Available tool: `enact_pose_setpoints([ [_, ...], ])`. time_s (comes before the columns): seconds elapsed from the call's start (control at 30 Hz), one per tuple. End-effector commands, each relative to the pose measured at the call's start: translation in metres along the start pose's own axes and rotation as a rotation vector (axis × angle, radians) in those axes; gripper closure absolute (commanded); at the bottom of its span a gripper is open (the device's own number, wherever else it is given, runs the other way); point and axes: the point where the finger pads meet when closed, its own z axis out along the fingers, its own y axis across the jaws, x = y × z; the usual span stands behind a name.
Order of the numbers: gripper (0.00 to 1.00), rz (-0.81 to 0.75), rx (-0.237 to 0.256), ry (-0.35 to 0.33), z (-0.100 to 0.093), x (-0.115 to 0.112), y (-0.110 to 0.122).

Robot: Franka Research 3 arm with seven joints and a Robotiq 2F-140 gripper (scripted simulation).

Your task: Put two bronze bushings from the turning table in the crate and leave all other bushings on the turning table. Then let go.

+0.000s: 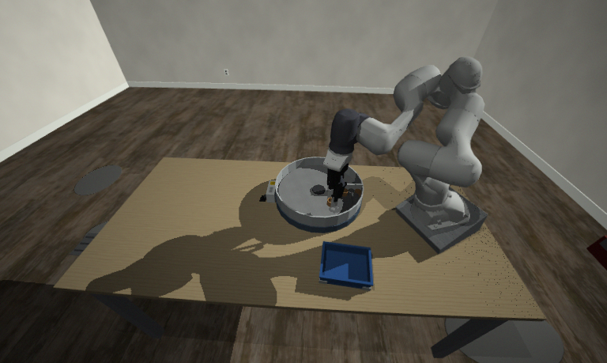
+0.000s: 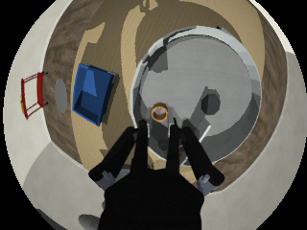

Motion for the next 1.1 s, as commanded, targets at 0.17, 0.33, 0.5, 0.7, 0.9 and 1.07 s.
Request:
enact_pose_setpoints([
  [0.17,1.0,-0.018,0.007,-0.021,-0.027,-0.006,-0.001],
  [0.33,1.0,-0.018,0.007,-0.021,-0.03,-0.006,-0.001],
  [0.5,1.0,-0.018,0.007,-0.021,-0.03,-0.006,-0.001],
  [0.7,1.0,-0.018,0.007,-0.021,-0.03,-0.006,-0.001],
  [0.9,1.0,-0.018,0.007,-0.021,-0.03,-0.006,-0.001],
  [1.07,1.0,-0.018,0.007,-0.021,-0.03,-0.006,-0.001],
])
